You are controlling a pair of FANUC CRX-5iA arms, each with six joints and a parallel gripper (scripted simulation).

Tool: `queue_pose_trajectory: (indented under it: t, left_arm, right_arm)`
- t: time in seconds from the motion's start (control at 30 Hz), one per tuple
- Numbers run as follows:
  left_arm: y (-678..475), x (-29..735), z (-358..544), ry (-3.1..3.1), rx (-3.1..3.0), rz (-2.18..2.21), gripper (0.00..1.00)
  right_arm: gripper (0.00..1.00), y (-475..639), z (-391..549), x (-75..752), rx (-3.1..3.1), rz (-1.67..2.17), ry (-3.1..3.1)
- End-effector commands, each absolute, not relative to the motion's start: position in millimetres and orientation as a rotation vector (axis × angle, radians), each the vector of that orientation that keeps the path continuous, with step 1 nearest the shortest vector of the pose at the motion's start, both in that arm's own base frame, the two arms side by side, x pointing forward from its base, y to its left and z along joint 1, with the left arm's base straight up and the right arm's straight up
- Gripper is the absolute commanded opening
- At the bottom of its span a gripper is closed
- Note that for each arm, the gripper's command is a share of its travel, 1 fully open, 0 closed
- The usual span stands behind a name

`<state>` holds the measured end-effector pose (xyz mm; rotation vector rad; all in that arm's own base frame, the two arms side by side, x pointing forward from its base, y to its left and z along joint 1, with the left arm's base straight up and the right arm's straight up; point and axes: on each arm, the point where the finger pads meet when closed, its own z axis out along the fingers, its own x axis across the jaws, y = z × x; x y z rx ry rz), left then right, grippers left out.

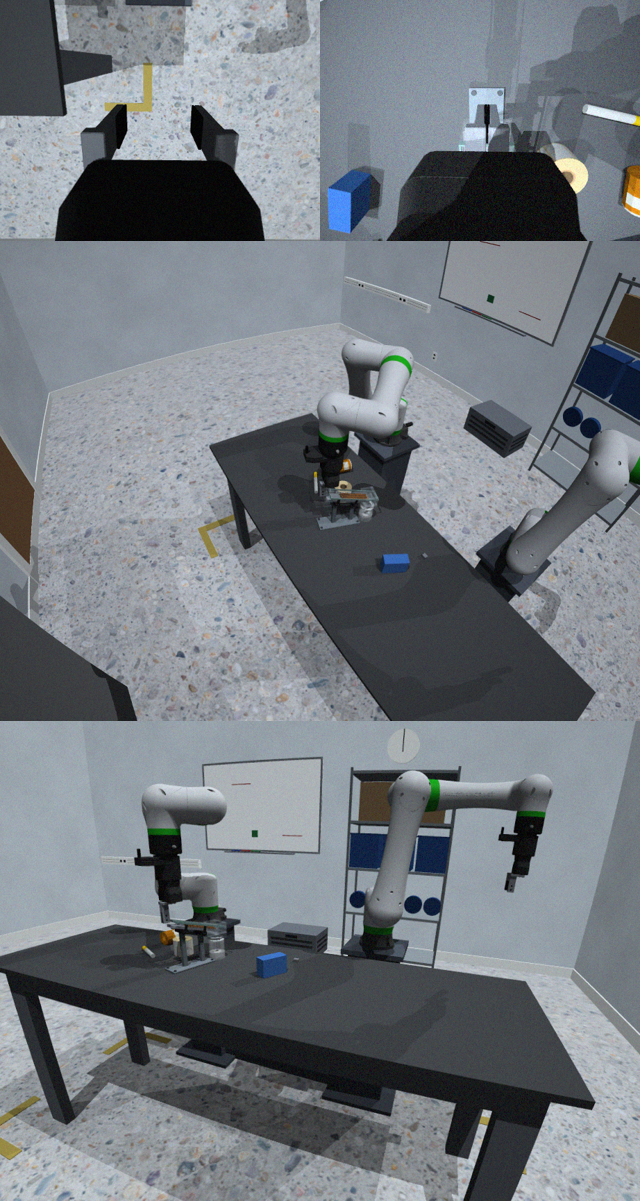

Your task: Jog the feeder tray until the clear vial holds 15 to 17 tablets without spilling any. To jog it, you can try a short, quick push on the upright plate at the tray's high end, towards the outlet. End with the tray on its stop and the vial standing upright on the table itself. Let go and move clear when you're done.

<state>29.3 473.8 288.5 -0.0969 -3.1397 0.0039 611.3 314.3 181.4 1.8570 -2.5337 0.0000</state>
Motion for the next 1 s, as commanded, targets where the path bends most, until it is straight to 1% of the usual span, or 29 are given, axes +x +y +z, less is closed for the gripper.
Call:
queue_pose_trajectory:
  t: [0.0, 0.33, 0.43, 0.53, 0.97]
  left_arm:
    - [474, 29, 290, -3.140, -0.097, 0.000, 1.00]
    - [474, 29, 290, -3.140, -0.097, 0.000, 1.00]
    - [474, 29, 290, -3.140, -0.097, 0.000, 1.00]
    - [474, 29, 290, -3.140, -0.097, 0.000, 1.00]
    - [474, 29, 290, -3.140, -0.097, 0.000, 1.00]
  right_arm:
    - [0.00, 316, 182, 608, 1.859, 0.001, -2.536]
    - [0.00, 316, 182, 608, 1.859, 0.001, -2.536]
    - [0.00, 314, 184, 613, 1.859, 0.001, -2.536]
    - [0.00, 307, 190, 635, 1.859, 0.001, -2.536]
    - [0.00, 307, 190, 636, 1.859, 0.001, -2.536]
